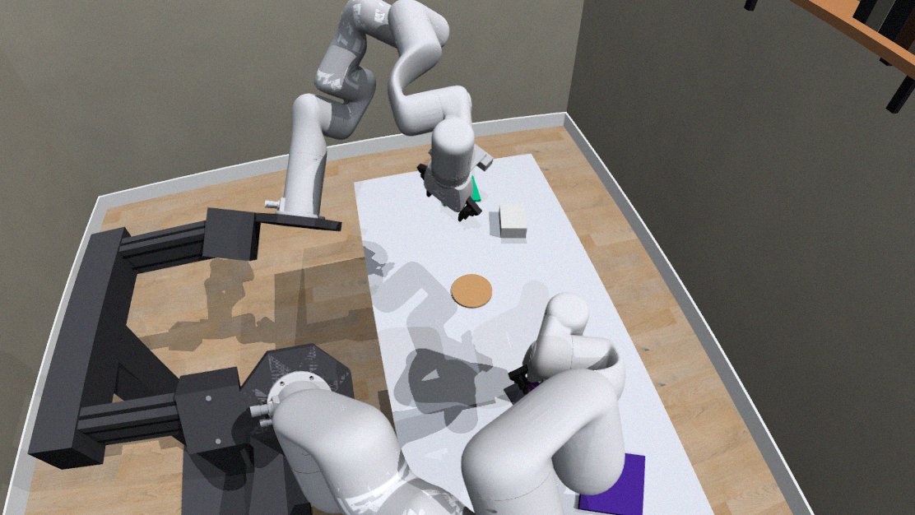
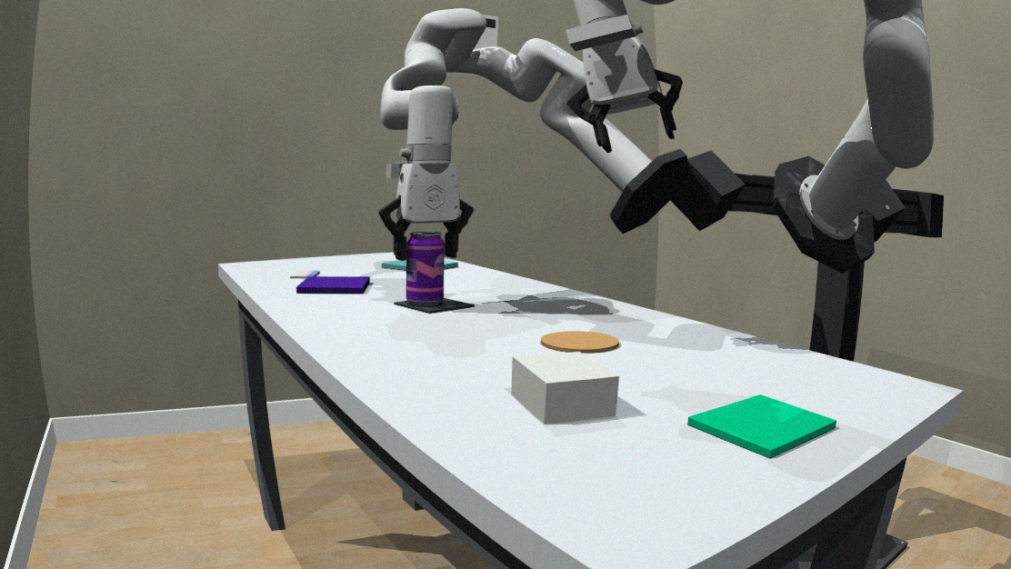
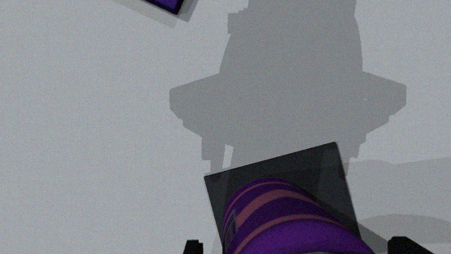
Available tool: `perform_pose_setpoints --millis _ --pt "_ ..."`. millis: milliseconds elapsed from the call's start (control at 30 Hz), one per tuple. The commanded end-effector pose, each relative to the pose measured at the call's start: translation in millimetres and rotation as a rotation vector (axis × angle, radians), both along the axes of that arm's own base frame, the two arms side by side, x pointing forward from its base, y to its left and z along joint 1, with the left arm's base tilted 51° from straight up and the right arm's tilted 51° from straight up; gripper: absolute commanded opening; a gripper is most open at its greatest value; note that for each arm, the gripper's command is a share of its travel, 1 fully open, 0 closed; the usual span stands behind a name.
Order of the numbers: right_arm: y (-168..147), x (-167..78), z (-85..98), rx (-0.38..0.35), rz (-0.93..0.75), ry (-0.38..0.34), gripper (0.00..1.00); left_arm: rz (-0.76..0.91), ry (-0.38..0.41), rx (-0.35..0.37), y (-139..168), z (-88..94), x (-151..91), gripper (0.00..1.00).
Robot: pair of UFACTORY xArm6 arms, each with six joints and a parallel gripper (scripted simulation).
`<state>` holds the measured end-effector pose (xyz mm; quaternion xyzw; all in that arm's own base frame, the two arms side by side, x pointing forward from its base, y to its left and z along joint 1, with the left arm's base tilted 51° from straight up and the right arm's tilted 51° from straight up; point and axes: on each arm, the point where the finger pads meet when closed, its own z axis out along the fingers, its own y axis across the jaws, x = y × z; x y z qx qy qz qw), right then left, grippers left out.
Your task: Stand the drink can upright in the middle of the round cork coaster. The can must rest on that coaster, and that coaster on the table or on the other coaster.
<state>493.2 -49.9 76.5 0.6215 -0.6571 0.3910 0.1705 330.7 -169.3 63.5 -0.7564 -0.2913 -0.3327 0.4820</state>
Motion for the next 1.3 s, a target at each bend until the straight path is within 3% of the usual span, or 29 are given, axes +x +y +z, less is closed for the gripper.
perform_pose_setpoints --millis 0,100,167,600,667,733,1167,1233,1267 --pt "0.0 3.4 -0.4 0.001 0.003 -0.005 1.00 -0.016 0.105 -0.098 -18.5 25.6 -1.4 1.00" --pt "0.0 3.4 -0.4 0.001 0.003 -0.005 1.00 -0.022 0.122 -0.114 -21.3 30.1 -1.8 1.00" --pt "0.0 3.4 -0.4 0.001 0.003 -0.005 1.00 -0.048 0.185 -0.177 -31.8 47.4 -3.7 1.00" --pt "0.0 3.4 -0.4 0.001 0.003 -0.005 1.00 -0.195 0.374 -0.385 -63.5 109.1 -13.2 1.00" --pt "0.0 3.4 -0.4 0.001 0.003 -0.005 1.00 -0.195 0.374 -0.385 -63.5 109.1 -13.2 1.00" --pt "0.0 3.4 -0.4 0.001 0.003 -0.005 1.00 -0.256 0.423 -0.445 -71.8 128.6 -17.2 1.00" --pt "0.0 3.4 -0.4 0.001 0.003 -0.005 1.00 -0.511 0.552 -0.624 -94.4 197.8 -34.4 1.00" --pt "0.0 3.4 -0.4 0.001 0.003 -0.005 1.00 -0.511 0.552 -0.624 -94.4 197.8 -34.4 1.00" --pt "0.0 3.4 -0.4 0.001 0.003 -0.005 1.00 -0.557 0.566 -0.647 -97.1 208.8 -37.6 1.00"
